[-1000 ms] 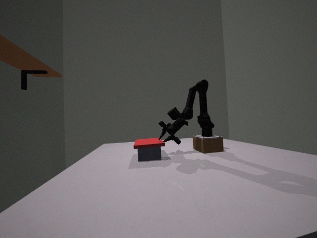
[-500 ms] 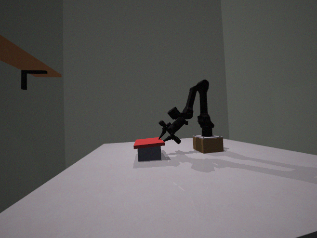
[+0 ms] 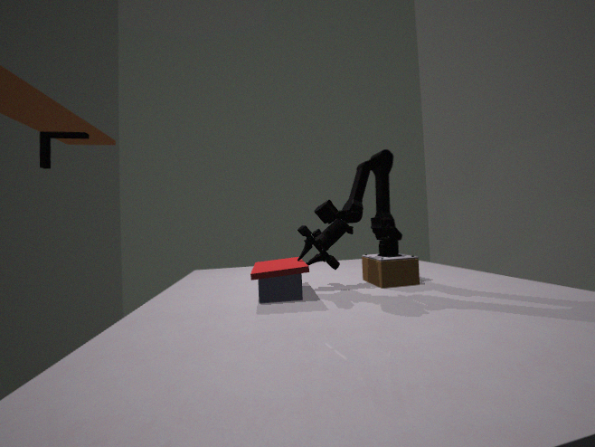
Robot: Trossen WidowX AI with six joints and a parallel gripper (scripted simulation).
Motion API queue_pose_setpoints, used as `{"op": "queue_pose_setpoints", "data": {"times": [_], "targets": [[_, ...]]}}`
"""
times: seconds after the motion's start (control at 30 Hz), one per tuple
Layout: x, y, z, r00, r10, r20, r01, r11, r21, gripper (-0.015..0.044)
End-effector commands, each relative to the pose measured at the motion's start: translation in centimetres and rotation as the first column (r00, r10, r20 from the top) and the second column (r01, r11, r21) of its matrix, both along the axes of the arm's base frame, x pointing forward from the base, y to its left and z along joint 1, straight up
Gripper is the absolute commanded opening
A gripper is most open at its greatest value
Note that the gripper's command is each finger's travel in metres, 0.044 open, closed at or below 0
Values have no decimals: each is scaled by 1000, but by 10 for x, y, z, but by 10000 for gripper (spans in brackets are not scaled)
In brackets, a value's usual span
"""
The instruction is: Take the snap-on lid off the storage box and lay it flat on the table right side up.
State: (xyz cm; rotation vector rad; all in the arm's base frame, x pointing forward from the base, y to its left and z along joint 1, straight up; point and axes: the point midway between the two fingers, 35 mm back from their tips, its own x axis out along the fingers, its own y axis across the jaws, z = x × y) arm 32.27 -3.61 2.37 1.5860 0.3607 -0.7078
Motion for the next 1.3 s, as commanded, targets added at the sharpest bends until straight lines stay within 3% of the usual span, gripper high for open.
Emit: {"op": "queue_pose_setpoints", "data": {"times": [0.0,1.27], "targets": [[0,0,3,1000,-1,5,1,1000,0,0],[2,0,5,1000,1,3,-1,1000,0,0]]}}
